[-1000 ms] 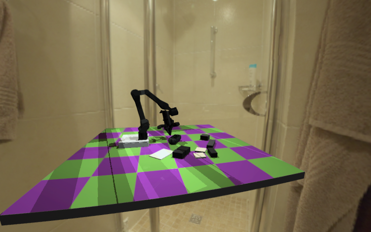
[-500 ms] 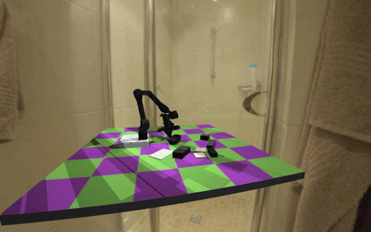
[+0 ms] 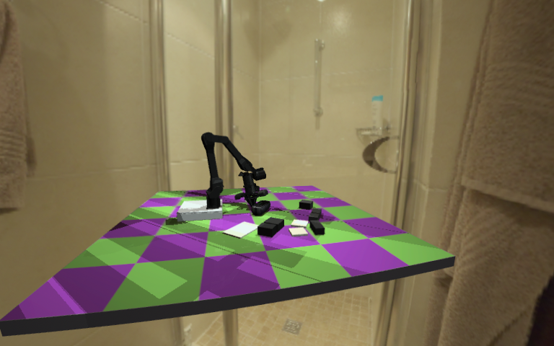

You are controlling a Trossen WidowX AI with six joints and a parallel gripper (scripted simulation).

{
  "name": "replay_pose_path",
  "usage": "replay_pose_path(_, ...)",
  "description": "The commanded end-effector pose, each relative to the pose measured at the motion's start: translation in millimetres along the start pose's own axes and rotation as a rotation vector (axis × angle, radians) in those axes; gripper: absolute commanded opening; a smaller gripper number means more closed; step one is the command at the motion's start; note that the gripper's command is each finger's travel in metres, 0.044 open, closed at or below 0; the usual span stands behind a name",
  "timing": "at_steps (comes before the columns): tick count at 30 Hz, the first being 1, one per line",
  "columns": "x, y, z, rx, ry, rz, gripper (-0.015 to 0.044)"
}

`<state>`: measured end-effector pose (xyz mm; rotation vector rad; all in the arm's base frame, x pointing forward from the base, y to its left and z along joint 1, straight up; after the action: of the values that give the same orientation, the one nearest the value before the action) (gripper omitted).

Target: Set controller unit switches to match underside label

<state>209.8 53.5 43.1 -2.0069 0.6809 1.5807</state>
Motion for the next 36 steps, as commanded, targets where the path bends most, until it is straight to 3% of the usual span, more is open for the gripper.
replay_pose_path(1, 0.8, -0.2, -1.6, 0.000, 0.003, 0.003, 0.0000)
replay_pose_path(36, 6.3, -10.9, -33.0, 0.000, 0.005, 0.002, 0.0000)
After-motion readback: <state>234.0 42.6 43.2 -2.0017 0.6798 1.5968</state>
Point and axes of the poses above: the point midway between the two fingers, 35 mm back from their tips, its own x axis out along the fingers, its own z axis across the jaws, y = z × x, the point moved 4 cm from there along -x, back along the fingers, and after that the axes turned 15 degrees about x, right-handed, at the moved point
